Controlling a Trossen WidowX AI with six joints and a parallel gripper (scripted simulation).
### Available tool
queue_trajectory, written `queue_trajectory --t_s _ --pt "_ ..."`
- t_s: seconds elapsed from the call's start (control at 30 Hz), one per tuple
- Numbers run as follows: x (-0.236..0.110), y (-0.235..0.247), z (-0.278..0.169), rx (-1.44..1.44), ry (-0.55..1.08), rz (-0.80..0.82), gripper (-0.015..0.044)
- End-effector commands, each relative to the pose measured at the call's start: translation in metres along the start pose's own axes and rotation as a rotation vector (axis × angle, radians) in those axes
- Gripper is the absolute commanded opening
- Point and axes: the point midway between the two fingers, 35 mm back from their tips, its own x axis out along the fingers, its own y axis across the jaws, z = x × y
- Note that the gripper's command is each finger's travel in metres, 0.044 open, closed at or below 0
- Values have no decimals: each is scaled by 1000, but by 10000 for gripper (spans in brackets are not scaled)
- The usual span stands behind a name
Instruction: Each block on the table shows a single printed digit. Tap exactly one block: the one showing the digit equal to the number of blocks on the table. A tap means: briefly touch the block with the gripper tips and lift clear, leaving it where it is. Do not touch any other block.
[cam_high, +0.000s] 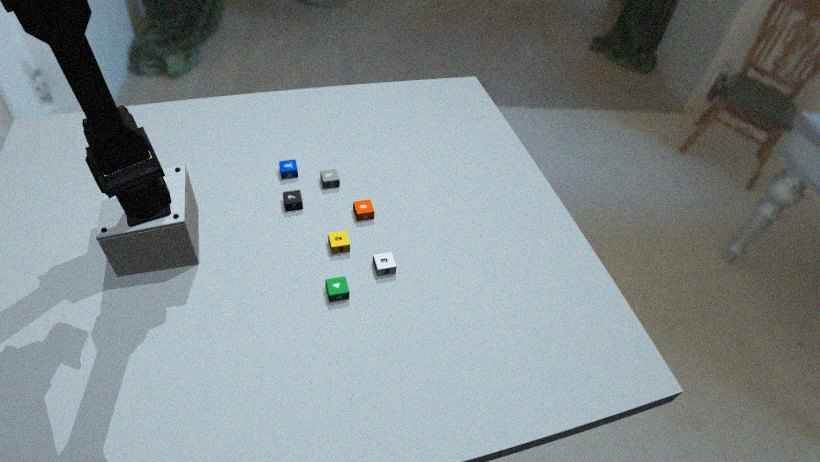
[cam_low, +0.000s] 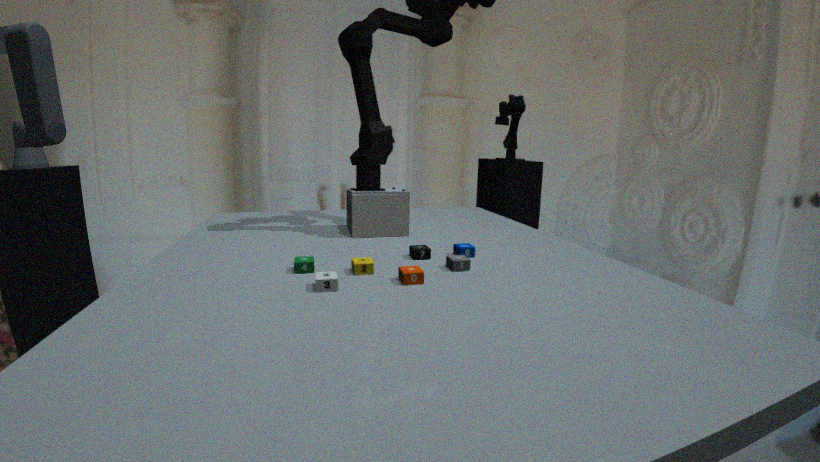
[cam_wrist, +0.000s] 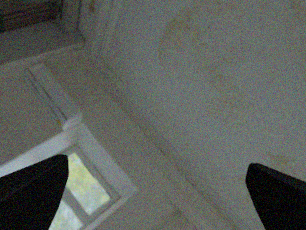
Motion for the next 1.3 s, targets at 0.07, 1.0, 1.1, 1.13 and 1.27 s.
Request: queue_trajectory --t_s 0.07,1.0,1.1,1.13,1.27 --pt "10 16 1 -49 -8 -4 400" --pt "87 287 -365 -424 494 726 400" --pt "65 290 -419 -383 628 806 400" --pt "57 290 -436 -366 676 831 400" --pt "14 284 -503 -279 886 918 400"
